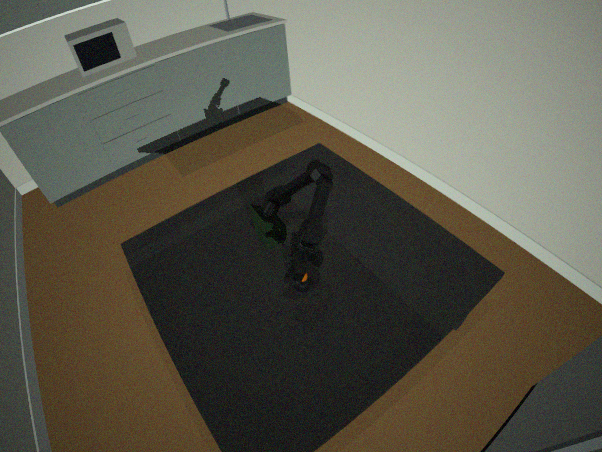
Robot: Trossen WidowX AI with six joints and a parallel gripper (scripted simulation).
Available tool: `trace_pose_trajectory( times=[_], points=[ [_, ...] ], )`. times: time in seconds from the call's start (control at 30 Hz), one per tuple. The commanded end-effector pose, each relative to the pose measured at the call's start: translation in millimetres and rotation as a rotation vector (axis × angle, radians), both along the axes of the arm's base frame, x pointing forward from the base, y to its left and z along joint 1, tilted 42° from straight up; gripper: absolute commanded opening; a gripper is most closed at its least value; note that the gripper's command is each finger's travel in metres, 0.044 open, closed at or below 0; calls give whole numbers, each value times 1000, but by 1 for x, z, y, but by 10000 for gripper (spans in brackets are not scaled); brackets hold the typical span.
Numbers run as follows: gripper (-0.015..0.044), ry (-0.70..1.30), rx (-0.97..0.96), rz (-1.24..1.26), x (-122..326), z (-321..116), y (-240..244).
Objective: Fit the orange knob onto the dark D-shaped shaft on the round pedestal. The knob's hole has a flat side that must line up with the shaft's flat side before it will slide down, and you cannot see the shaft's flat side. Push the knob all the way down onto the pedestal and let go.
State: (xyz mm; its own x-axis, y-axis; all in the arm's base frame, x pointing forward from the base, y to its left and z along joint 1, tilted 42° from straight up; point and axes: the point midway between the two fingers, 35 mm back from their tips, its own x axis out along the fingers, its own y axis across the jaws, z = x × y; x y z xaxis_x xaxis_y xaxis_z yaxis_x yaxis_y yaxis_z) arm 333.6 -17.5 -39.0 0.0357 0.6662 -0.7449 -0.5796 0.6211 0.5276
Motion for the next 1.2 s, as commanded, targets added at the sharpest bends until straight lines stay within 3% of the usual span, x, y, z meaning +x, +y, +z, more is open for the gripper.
trace_pose_trajectory(
  times=[0.0, 0.17, 1.17],
  points=[
    [0, -37, -5, 35, 0, 3, -2],
    [0, -140, -11, 150, 1, 3, -3],
    [0, -139, -11, 150, -1, 3, -1]
  ],
)
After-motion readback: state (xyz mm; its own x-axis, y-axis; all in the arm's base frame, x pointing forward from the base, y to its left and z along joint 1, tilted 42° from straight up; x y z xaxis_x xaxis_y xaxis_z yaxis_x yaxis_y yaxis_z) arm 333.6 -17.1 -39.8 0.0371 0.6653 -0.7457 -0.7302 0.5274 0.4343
